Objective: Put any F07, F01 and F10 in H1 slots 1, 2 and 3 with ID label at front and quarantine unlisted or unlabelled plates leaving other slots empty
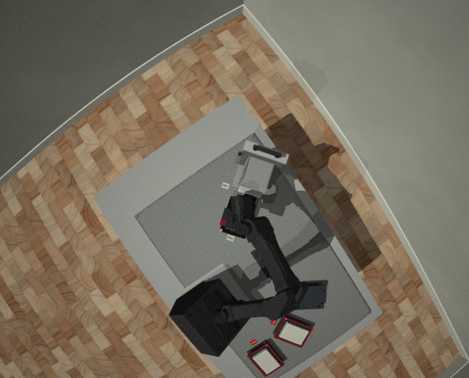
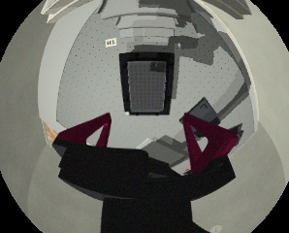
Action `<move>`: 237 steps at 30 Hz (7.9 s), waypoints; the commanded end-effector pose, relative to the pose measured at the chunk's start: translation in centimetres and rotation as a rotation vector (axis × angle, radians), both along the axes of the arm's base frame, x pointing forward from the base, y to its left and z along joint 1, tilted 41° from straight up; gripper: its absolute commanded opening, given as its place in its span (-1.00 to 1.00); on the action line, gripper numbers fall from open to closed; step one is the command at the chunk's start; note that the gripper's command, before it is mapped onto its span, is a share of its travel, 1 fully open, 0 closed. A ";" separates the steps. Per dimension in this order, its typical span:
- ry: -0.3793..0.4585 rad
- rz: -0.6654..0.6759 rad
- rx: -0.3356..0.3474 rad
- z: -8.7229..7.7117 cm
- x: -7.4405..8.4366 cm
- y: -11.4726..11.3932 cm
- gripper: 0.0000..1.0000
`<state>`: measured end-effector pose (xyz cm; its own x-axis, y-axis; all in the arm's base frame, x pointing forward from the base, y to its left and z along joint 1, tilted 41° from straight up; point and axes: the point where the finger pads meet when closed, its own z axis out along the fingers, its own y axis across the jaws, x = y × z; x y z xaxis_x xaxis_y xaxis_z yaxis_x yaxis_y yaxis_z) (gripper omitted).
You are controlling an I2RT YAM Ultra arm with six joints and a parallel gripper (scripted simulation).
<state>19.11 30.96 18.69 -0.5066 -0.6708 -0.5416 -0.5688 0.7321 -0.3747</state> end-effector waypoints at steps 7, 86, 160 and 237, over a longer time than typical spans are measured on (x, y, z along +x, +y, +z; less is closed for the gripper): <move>-0.001 0.004 -0.001 2.0 -1.9 -0.4 1.00; -0.456 0.233 0.348 6.1 1.1 -15.1 1.00; -0.575 0.299 0.435 3.8 1.0 -28.4 1.00; -0.576 0.301 0.434 4.3 1.1 -26.1 1.00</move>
<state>20.85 3.67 21.84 0.1054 -0.4241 -0.8995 -0.5628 0.7203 -0.4055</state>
